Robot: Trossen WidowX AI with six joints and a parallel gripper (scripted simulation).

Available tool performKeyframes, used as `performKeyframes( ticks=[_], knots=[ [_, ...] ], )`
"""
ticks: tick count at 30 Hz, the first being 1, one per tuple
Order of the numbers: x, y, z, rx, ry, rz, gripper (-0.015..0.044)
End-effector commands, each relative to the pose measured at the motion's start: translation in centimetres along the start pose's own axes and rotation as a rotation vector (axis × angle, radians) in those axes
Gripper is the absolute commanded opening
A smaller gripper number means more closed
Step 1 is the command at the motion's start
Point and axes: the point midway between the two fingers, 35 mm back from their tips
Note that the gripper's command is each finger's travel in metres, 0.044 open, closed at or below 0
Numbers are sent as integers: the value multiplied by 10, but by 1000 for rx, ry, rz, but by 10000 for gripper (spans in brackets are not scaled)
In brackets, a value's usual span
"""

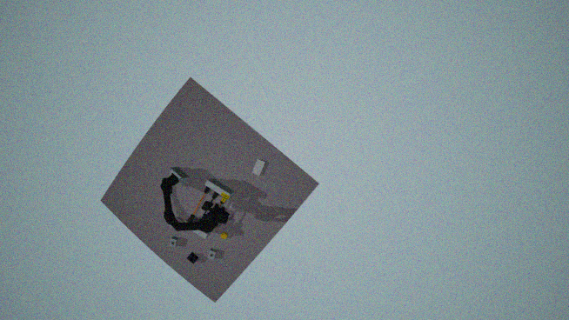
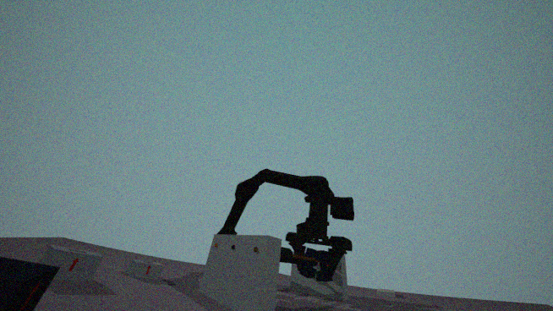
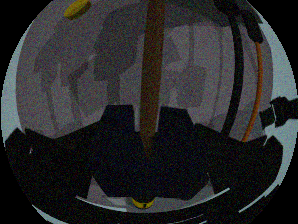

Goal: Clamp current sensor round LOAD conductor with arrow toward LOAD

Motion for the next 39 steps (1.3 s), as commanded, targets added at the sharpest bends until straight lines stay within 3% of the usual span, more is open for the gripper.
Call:
performKeyframes(
  ticks=[1, 30, 39],
  knots=[
    [-2, -4, 0, -18, 9, 8, 440],
    [-2, -4, 0, -18, 9, 8, 440],
    [0, 0, 0, 0, 0, 0, 378]
  ],
)
Point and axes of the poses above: the point midway between the two fingers, 35 mm back from their tips, its own z axis back along the fingers, its own y axis across the jaws, x = y × z, and after that the axes turned 12 degrees about z, right-handed
